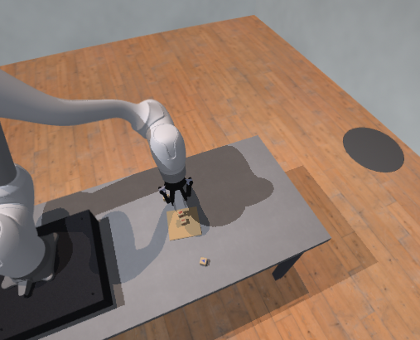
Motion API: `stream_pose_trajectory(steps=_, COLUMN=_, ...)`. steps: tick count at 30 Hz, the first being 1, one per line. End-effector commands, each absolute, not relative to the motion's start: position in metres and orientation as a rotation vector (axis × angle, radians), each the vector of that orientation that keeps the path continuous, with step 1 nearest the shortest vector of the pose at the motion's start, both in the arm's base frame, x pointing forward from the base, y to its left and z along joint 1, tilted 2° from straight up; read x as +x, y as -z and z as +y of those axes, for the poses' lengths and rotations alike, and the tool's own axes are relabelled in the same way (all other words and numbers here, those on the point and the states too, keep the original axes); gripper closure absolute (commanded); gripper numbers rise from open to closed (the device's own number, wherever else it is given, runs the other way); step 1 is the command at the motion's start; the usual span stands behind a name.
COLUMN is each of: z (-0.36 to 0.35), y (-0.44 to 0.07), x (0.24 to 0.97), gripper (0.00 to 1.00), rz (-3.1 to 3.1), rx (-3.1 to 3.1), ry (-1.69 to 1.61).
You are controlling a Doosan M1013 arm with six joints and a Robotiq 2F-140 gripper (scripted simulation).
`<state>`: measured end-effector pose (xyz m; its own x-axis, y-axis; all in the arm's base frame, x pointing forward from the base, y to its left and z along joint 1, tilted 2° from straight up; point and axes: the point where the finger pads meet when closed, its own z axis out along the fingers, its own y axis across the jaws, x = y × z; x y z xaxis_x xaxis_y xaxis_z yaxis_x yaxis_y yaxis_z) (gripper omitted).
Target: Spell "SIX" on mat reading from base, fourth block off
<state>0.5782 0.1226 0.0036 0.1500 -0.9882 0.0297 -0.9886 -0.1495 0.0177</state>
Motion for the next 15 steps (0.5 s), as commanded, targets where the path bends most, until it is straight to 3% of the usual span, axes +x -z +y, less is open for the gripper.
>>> stream_pose_trajectory(steps=1, z=0.1234, y=-0.0109, x=0.5775, gripper=0.75, rz=-2.021, rx=2.362, ry=-0.011)
stream_pose_trajectory(steps=2, z=0.1234, y=-0.011, x=0.5775, gripper=0.75, rz=-2.021, rx=2.362, ry=-0.011)
stream_pose_trajectory(steps=3, z=0.1234, y=-0.011, x=0.5775, gripper=0.0, rz=-2.021, rx=2.362, ry=-0.011)
stream_pose_trajectory(steps=15, z=0.1234, y=-0.011, x=0.5775, gripper=0.0, rz=-2.021, rx=2.362, ry=-0.011)
